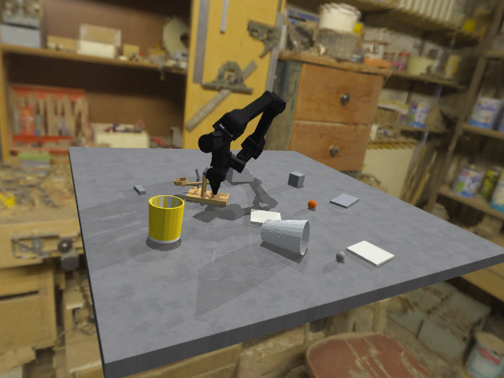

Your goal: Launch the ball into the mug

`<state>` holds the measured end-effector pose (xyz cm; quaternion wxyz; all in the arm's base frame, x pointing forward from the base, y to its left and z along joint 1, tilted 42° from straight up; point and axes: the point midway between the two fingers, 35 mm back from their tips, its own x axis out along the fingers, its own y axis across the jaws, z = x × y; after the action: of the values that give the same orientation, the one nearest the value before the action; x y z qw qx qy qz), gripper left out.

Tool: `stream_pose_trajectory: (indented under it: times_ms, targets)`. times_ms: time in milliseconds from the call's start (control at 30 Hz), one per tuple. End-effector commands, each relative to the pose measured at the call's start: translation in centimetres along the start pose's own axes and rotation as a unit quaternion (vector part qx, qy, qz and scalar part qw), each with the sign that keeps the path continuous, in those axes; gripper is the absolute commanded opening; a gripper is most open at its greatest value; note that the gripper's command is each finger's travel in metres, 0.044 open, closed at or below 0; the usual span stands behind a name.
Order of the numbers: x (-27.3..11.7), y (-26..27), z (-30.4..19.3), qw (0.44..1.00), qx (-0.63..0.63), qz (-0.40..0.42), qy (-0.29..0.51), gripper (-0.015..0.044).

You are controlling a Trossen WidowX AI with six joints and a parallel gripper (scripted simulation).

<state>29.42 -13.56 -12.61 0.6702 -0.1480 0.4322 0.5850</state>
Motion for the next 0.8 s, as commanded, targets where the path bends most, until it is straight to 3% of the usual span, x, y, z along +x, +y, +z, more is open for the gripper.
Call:
stream_pose_trajectory:
  times_ms: [0,67,200,267,300,533,767]
  targets:
    - [-0.9,-0.1,0.0,1.000,-0.001,0.000,0.000,0.0394]
    - [-3.5,-0.3,-0.1,1.000,0.000,0.000,0.001,0.0440]
    - [-9.1,0.0,-0.1,1.000,0.001,0.000,0.002,0.0440]
    - [-10.0,0.2,-0.1,1.000,0.001,0.001,0.002,0.0440]
    - [-8.1,-0.2,-0.1,1.000,0.002,0.000,0.000,0.0440]
    - [-9.3,0.3,0.0,1.000,0.003,-0.006,0.002,0.0440]
    - [-4.7,0.2,0.0,1.000,0.003,-0.006,0.001,0.0440]
